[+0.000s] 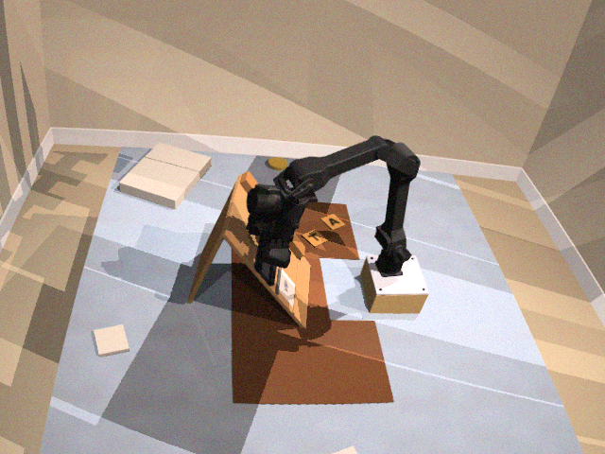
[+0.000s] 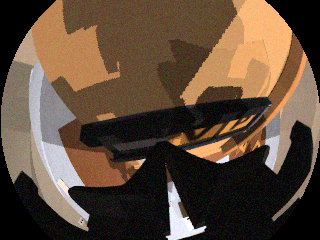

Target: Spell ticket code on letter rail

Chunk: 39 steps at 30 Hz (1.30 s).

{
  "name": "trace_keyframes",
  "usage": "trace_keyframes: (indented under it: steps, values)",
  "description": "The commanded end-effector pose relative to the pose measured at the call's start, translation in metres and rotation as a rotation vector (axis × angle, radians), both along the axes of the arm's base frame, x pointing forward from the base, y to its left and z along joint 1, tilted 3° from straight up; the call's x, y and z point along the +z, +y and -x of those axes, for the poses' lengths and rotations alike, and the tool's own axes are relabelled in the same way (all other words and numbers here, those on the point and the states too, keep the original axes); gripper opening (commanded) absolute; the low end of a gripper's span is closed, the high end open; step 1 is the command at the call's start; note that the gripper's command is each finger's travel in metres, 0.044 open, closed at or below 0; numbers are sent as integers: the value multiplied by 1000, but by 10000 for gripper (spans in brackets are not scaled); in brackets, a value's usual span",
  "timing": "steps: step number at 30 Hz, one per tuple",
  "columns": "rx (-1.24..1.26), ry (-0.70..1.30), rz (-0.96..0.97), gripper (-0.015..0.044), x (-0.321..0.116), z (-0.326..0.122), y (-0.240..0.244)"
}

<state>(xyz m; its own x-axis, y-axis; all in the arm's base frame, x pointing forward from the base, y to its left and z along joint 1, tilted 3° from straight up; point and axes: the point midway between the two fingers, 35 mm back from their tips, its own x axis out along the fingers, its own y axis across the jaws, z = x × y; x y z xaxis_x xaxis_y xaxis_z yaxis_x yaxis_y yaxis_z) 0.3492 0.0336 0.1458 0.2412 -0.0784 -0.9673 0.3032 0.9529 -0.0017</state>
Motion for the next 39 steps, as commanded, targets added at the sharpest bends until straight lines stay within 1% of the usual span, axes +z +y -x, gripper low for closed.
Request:
trace_keyframes:
  steps: [1,39]
  values:
    - [7,-1,-3,0,-1,-2,0]
    - [6,-1,-2,0,-2,0,-11]
